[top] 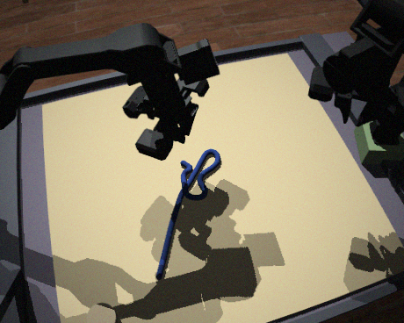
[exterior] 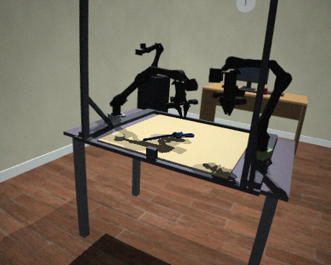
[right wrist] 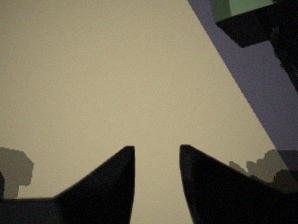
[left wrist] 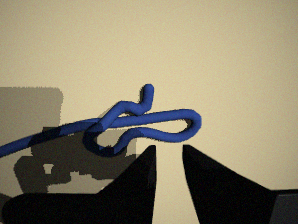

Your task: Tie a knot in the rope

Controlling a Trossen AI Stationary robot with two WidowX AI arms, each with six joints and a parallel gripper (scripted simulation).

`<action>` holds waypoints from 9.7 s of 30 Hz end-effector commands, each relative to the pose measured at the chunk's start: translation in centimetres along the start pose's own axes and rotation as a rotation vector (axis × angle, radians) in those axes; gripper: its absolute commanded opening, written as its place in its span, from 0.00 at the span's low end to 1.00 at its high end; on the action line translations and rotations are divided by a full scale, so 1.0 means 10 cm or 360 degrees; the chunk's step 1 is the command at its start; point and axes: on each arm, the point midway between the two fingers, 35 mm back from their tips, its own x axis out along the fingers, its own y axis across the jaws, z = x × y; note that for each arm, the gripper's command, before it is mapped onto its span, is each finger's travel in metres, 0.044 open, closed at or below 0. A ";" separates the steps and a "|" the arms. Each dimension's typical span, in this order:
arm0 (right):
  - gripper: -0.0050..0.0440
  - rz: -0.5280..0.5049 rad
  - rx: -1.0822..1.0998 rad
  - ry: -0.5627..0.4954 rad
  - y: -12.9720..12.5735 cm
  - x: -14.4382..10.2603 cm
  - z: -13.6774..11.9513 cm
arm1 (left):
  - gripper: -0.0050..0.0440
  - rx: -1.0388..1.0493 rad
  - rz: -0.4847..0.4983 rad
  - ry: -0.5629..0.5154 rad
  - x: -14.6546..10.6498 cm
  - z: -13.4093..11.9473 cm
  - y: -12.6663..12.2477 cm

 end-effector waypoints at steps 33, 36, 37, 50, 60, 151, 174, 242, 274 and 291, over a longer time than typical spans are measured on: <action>0.31 0.0019 0.0003 0.0012 0.00 -0.03 0.01 | 0.27 0.2395 -0.0077 0.0012 -0.17 -0.04 -0.04; 0.31 0.0019 0.0003 0.0012 0.00 -0.03 0.01 | 0.27 0.2395 -0.0077 0.0012 -0.17 -0.04 -0.04; 0.31 0.0019 0.0003 0.0012 0.00 -0.03 0.01 | 0.27 0.2395 -0.0077 0.0012 -0.17 -0.05 -0.04; 0.31 0.0019 0.0003 0.0012 0.00 -0.03 0.01 | 0.27 0.2395 -0.0086 0.0013 0.11 -0.14 -0.05; 0.31 0.0019 0.0003 0.0012 0.00 -0.03 0.01 | 0.27 0.2394 -0.0098 0.0015 0.30 -0.20 -0.06; 0.31 0.0019 0.0003 0.0012 0.00 -0.03 0.01 | 0.20 0.2395 -0.0015 0.0005 0.83 -0.18 -0.02; 0.31 0.0019 0.0003 0.0012 0.00 -0.03 0.01 | 0.20 0.2395 -0.0054 0.0010 0.62 -0.21 -0.04; 0.31 0.0019 0.0003 0.0012 0.00 -0.03 0.01 | 0.20 0.2394 0.0019 0.0010 0.39 -0.01 0.25; 0.31 0.0019 0.0003 0.0012 0.00 -0.03 0.01 | 0.20 0.2394 0.0022 0.0014 0.35 0.14 0.46; 0.31 0.0019 0.0003 0.0012 0.00 -0.03 0.01 | 0.20 0.2393 0.0023 0.0015 0.62 0.18 0.49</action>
